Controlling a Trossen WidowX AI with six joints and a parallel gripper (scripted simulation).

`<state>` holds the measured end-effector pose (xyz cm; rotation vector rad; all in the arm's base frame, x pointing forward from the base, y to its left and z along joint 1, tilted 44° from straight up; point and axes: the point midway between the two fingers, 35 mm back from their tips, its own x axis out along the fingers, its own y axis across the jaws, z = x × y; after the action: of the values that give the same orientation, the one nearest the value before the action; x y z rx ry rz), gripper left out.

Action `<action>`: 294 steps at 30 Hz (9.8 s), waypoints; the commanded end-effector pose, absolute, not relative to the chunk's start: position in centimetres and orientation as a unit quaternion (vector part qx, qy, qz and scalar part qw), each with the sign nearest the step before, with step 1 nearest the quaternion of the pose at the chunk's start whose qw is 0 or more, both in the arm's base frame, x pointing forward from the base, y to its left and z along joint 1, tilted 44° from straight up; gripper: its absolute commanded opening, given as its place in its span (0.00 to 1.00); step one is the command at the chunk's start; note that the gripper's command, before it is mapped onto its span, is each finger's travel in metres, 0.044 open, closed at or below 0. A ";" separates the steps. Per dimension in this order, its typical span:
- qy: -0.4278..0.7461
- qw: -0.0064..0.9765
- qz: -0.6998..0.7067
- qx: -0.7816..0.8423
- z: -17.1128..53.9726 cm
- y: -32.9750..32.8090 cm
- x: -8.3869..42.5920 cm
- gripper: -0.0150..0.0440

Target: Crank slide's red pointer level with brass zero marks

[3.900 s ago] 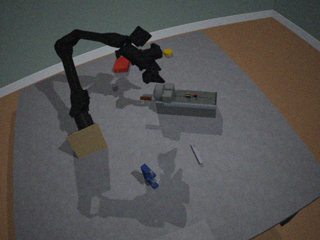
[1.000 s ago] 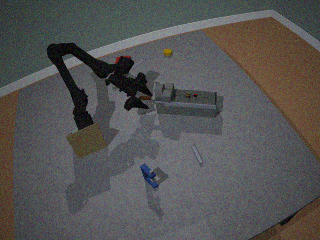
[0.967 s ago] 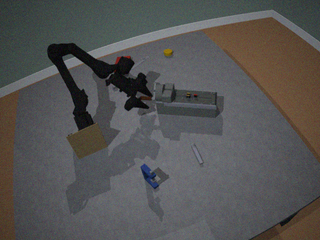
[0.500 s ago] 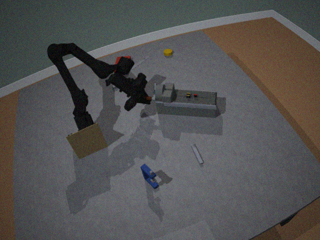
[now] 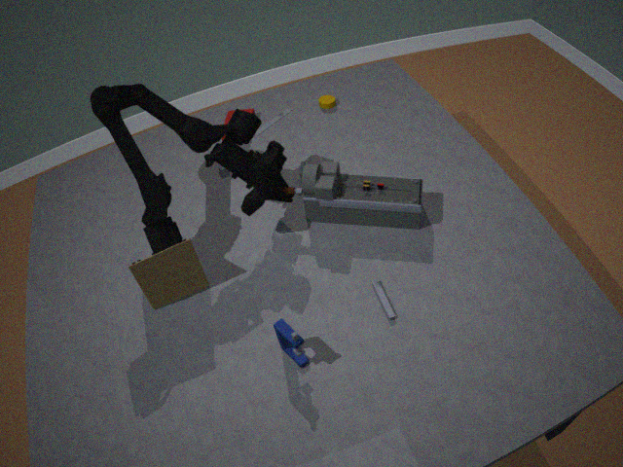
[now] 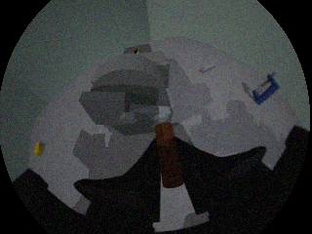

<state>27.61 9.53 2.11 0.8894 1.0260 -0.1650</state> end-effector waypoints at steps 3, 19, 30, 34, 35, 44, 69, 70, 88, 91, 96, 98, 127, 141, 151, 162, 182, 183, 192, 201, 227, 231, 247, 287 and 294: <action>0.474 0.776 -0.076 0.410 2.5 8.8 27.6 0.25; 0.473 0.776 -0.076 0.409 4.7 7.6 28.1 0.25; 0.473 0.776 -0.076 0.409 5.8 7.7 28.7 0.25; 0.473 0.776 -0.076 0.409 6.1 7.8 28.8 0.25; 0.473 0.776 -0.076 0.409 6.2 7.8 28.9 0.25; 0.473 0.776 -0.075 0.410 6.5 8.0 29.1 0.25; 0.473 0.776 -0.075 0.410 7.0 8.4 29.5 0.25; 0.473 0.776 -0.075 0.410 7.0 8.5 29.5 0.25; 0.473 0.776 -0.075 0.410 7.2 8.8 29.7 0.25; 0.473 0.776 -0.075 0.410 7.2 8.9 29.8 0.25; 0.473 0.776 -0.075 0.410 7.3 9.0 29.8 0.25; 0.473 0.776 -0.075 0.410 7.3 9.1 29.9 0.25; 0.473 0.776 -0.075 0.411 7.2 11.5 30.7 0.25; 0.473 0.776 -0.074 0.411 5.7 13.2 30.6 0.25; 0.473 0.776 -0.074 0.411 4.3 13.7 30.1 0.25; 0.473 0.776 -0.075 0.411 3.3 13.6 29.6 0.25; 0.473 0.776 -0.075 0.411 2.8 13.4 29.4 0.25; 0.473 0.776 -0.075 0.411 2.8 13.4 29.4 0.25; 0.473 0.776 -0.075 0.411 2.8 13.4 29.4 0.25; 0.473 0.776 -0.075 0.411 2.8 13.4 29.4 0.25; 0.473 0.776 -0.075 0.411 2.9 13.4 29.4 0.25; 0.473 0.776 -0.075 0.411 2.9 13.4 29.4 0.25; 0.473 0.776 -0.075 0.411 2.9 13.4 29.4 0.25; 0.473 0.776 -0.075 0.411 2.9 13.4 29.4 0.25; 0.473 0.776 -0.075 0.411 2.9 13.4 29.4 0.25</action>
<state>29.53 13.50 3.10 0.8911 1.0174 -0.1547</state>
